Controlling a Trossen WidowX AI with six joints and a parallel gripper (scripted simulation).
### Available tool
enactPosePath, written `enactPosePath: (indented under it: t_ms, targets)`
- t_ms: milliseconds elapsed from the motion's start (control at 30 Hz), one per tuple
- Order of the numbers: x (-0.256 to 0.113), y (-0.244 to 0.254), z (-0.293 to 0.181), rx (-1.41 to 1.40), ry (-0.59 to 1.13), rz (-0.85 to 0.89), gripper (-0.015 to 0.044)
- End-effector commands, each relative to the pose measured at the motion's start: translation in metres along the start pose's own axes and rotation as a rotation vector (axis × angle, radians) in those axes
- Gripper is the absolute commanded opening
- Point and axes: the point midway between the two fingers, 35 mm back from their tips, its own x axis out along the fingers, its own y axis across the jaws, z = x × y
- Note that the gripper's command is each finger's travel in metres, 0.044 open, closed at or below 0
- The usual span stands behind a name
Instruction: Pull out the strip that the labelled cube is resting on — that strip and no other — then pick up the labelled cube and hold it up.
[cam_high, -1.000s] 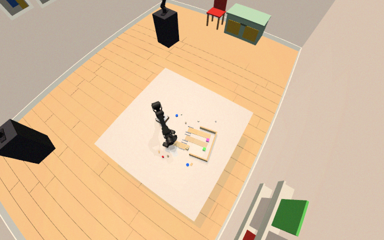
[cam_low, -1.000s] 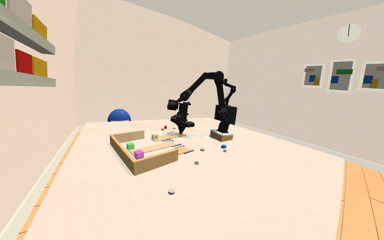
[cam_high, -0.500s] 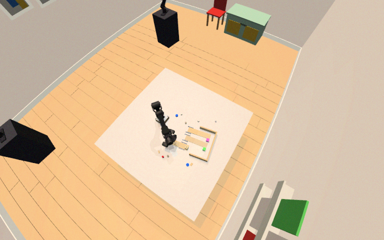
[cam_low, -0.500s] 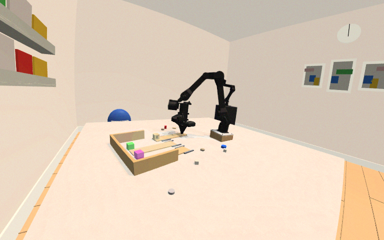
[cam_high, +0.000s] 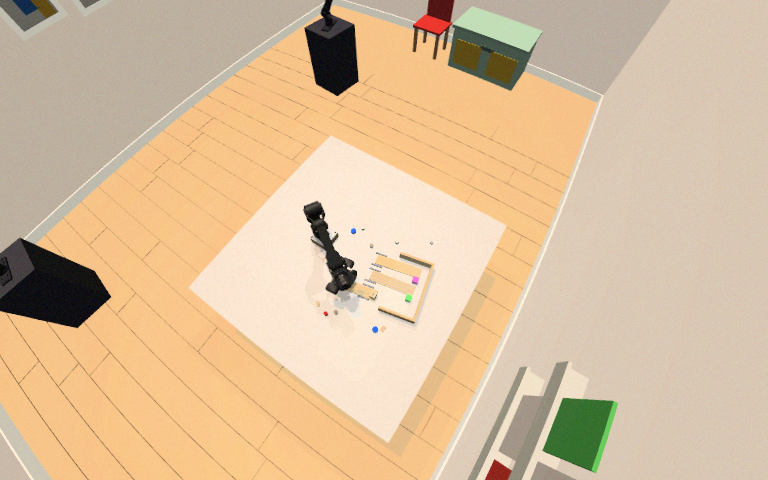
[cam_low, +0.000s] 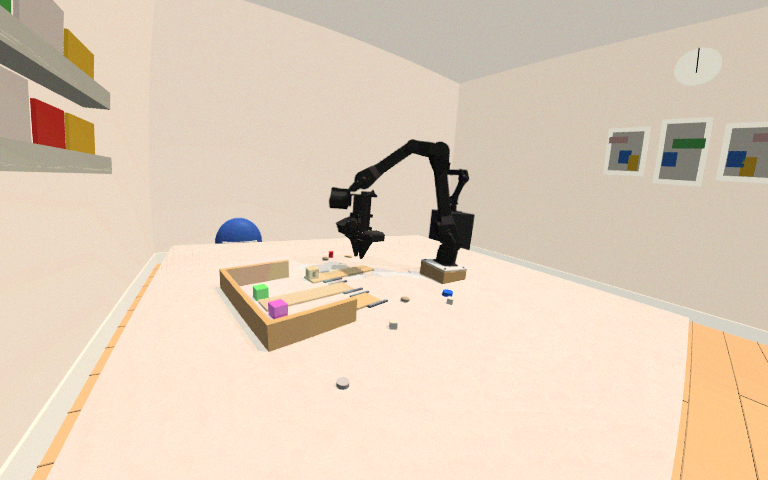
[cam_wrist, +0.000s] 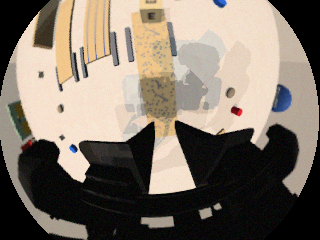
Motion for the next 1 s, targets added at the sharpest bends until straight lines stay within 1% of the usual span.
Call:
enactPosePath:
  t_ms: [0, 267, 967]
  targets:
    - [-0.002, 0.001, 0.016, 0.029, 0.0, 0.0, 0.0236]
    - [-0.006, 0.001, 0.043, 0.029, -0.003, 0.0, 0.044]
    - [-0.017, 0.004, 0.115, 0.028, -0.009, 0.001, 0.044]
